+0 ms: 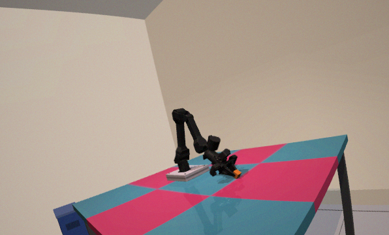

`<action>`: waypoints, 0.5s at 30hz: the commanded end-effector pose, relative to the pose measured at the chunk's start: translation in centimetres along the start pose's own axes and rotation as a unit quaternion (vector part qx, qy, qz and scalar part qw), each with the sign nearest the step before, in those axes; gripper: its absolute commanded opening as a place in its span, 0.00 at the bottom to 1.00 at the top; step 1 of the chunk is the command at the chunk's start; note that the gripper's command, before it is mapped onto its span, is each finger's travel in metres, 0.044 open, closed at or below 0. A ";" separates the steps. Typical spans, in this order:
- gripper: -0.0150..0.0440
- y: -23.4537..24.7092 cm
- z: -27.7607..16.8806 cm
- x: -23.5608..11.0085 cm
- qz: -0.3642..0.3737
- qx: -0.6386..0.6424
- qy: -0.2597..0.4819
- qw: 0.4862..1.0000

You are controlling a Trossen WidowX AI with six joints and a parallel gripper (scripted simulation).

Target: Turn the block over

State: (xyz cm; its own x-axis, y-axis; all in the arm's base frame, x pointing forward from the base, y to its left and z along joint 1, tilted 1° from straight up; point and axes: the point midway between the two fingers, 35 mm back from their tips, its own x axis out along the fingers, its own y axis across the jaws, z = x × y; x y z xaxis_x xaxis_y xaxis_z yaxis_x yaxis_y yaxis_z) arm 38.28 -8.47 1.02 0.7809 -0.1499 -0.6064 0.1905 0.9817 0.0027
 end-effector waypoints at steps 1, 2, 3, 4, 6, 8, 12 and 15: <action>0.25 0.1 -0.7 -0.3 0.002 0.002 -0.028 1.000; 0.25 0.1 -0.7 -0.4 0.002 0.002 -0.036 0.999; 0.25 0.1 -0.8 -0.5 0.002 0.002 -0.044 0.999; 0.25 0.1 -0.8 -0.6 0.002 0.002 -0.051 0.999; 0.25 0.1 -0.9 -0.9 0.002 0.002 -0.066 0.998; 0.25 0.1 -1.0 -1.1 0.002 0.002 -0.076 0.997; 0.25 0.1 -1.0 -1.1 0.002 0.002 -0.077 0.997; 0.25 0.1 -0.7 -1.4 0.002 0.002 -0.084 0.996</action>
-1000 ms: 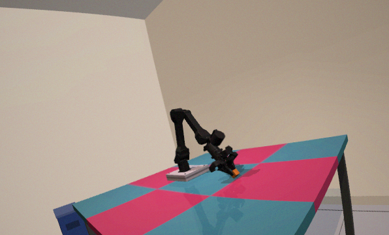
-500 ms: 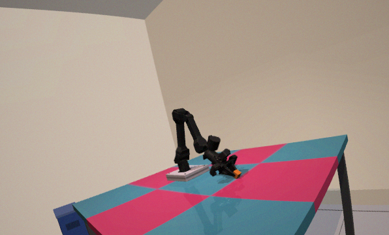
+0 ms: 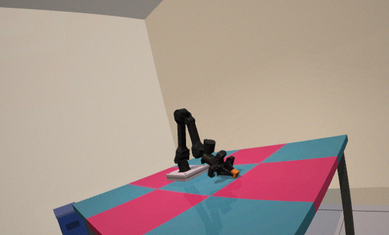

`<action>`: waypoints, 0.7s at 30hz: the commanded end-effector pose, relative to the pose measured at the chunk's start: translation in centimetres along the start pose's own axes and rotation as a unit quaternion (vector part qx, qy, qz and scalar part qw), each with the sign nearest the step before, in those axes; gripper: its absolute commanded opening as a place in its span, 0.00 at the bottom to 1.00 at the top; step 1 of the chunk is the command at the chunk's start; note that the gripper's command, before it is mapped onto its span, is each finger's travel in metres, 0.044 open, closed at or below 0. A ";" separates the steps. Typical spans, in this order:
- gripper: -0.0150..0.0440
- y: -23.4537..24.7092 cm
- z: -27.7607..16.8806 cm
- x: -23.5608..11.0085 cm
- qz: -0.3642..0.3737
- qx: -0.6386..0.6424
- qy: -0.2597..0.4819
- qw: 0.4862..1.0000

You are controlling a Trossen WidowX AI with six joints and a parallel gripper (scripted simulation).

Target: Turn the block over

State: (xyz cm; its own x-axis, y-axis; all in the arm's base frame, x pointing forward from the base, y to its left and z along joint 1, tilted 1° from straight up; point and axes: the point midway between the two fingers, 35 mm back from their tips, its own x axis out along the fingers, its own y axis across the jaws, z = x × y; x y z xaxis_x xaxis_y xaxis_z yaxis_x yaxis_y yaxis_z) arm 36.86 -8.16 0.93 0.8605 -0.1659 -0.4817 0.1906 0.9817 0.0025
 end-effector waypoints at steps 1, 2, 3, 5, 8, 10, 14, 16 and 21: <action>0.25 0.0 0.3 -0.2 0.002 0.002 -0.010 1.000; 0.25 0.0 0.3 -0.2 0.002 0.002 -0.010 1.000; 0.25 0.0 0.3 -0.2 0.002 0.002 -0.010 1.000; 0.25 0.0 0.3 -0.2 0.002 0.002 -0.010 1.000; 0.25 0.0 0.3 -0.2 0.002 0.002 -0.010 1.000; 0.25 0.0 0.3 -0.2 0.002 0.002 -0.010 1.000; 0.25 0.0 0.3 -0.2 0.002 0.002 -0.010 1.000; 0.34 0.0 0.3 -0.2 0.002 0.002 -0.010 1.000; 0.57 0.0 0.3 -0.2 0.002 0.002 -0.010 1.000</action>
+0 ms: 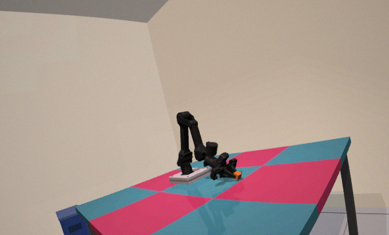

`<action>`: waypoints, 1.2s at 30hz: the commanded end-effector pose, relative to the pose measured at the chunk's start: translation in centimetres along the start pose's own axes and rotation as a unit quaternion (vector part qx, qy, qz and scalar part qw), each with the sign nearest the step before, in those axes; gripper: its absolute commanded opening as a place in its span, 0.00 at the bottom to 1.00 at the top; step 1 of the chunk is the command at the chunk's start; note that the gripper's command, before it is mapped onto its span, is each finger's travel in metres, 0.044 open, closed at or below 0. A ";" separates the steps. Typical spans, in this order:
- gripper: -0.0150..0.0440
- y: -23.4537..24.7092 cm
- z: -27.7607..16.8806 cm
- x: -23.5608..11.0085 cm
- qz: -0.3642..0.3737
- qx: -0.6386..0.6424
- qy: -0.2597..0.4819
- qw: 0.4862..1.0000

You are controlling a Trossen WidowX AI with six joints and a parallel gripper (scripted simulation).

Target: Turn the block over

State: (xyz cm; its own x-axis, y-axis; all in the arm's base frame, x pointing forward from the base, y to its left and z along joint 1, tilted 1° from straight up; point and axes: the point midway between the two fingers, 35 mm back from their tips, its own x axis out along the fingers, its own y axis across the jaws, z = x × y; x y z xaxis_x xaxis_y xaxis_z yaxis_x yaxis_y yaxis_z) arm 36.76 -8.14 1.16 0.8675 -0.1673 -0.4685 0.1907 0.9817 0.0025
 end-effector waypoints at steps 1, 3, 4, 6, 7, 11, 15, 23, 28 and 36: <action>0.61 0.0 0.1 0.0 0.002 0.002 -0.002 1.000; 0.70 0.0 0.1 0.0 0.002 0.002 -0.002 1.000; 0.74 0.0 0.1 0.0 0.002 0.002 -0.002 1.000; 0.83 0.0 0.1 0.0 0.002 0.002 -0.002 1.000; 0.88 0.0 0.1 0.0 0.002 0.002 -0.002 1.000; 1.00 0.0 0.1 0.0 0.002 0.002 -0.002 1.000; 1.00 0.0 0.1 0.0 0.002 0.002 -0.002 1.000; 1.00 0.0 0.1 0.0 0.002 0.002 -0.002 1.000; 1.00 0.0 0.1 0.0 0.002 0.002 -0.002 1.000; 1.00 0.0 0.1 0.0 0.002 0.002 -0.002 1.000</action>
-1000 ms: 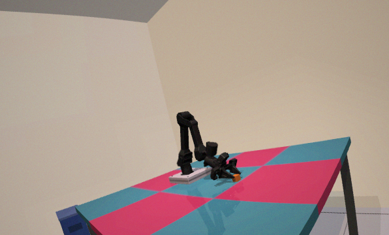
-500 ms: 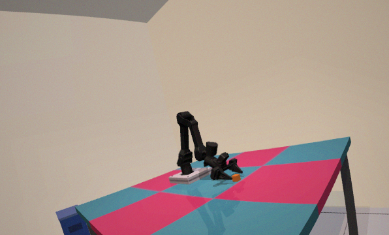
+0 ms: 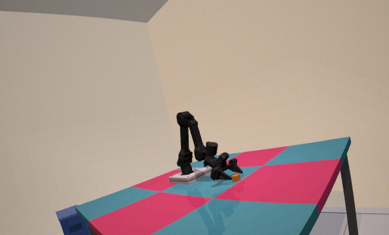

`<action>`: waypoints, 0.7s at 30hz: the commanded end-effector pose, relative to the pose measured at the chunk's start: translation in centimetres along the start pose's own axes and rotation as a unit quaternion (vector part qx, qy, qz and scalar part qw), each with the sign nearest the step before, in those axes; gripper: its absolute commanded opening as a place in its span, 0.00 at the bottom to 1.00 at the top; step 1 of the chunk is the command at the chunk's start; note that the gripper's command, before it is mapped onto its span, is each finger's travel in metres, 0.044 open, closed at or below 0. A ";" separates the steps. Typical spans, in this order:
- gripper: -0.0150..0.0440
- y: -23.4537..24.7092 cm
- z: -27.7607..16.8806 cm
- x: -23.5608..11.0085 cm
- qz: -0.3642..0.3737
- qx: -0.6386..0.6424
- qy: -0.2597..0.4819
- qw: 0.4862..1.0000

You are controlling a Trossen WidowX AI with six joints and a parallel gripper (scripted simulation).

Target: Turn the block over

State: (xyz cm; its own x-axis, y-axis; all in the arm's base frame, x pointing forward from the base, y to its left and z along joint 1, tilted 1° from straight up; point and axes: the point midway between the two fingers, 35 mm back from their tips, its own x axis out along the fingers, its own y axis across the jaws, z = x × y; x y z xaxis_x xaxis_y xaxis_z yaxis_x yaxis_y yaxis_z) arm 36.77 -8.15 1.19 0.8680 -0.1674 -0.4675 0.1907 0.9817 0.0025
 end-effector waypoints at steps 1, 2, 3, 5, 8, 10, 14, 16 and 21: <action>1.00 0.0 0.1 0.0 0.002 0.002 -0.002 1.000; 1.00 0.0 0.1 0.0 0.002 0.002 -0.002 1.000; 1.00 0.0 0.1 0.0 0.002 0.002 -0.002 1.000; 1.00 0.0 0.1 0.0 0.002 0.002 -0.002 1.000; 1.00 0.0 0.1 0.0 0.002 0.002 0.001 1.000; 1.00 0.0 0.4 0.4 0.001 0.002 0.026 1.000; 1.00 -0.1 1.6 0.5 0.001 0.002 0.102 0.995; 1.00 -0.1 2.4 -0.1 0.001 0.002 0.140 0.990; 1.00 0.0 5.5 -3.2 0.001 0.001 0.213 0.977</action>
State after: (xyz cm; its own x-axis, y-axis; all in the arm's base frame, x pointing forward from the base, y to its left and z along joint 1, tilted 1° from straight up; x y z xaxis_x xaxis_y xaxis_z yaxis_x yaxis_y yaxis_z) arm 37.62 -8.34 1.71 0.7542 -0.1402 -0.6415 0.1918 0.9814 0.0111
